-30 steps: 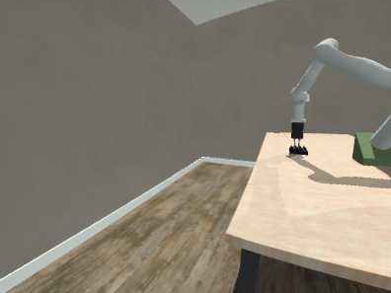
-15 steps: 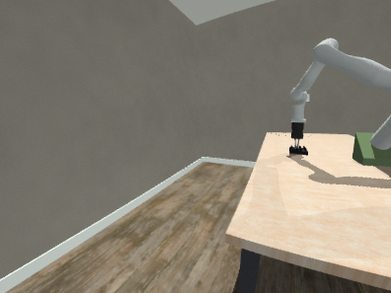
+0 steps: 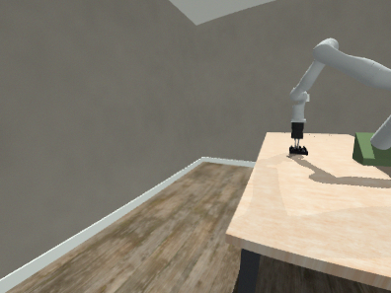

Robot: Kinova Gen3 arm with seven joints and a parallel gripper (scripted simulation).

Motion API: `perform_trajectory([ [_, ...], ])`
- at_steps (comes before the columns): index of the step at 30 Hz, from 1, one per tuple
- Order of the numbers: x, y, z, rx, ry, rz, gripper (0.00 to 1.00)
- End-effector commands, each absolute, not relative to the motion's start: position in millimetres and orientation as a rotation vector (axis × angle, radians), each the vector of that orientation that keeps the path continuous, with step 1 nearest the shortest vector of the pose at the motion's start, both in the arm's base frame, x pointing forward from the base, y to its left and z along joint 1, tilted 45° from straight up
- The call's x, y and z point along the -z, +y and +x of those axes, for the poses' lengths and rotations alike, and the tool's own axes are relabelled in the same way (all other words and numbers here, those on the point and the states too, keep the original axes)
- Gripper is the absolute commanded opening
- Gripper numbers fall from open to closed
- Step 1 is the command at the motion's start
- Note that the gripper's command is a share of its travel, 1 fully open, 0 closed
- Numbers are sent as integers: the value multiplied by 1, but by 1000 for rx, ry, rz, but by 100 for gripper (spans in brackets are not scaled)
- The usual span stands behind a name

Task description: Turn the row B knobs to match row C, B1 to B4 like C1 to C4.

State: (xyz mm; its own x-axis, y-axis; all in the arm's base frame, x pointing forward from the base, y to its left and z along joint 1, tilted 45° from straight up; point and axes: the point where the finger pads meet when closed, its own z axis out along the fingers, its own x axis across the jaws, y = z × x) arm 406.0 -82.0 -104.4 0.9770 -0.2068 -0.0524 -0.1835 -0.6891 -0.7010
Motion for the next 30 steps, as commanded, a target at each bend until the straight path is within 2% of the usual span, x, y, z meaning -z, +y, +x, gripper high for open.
perform_trajectory([
  [1,104,-83,406,41,272,-2348,30],
  [30,104,-83,406,75,191,-2357,30],
])
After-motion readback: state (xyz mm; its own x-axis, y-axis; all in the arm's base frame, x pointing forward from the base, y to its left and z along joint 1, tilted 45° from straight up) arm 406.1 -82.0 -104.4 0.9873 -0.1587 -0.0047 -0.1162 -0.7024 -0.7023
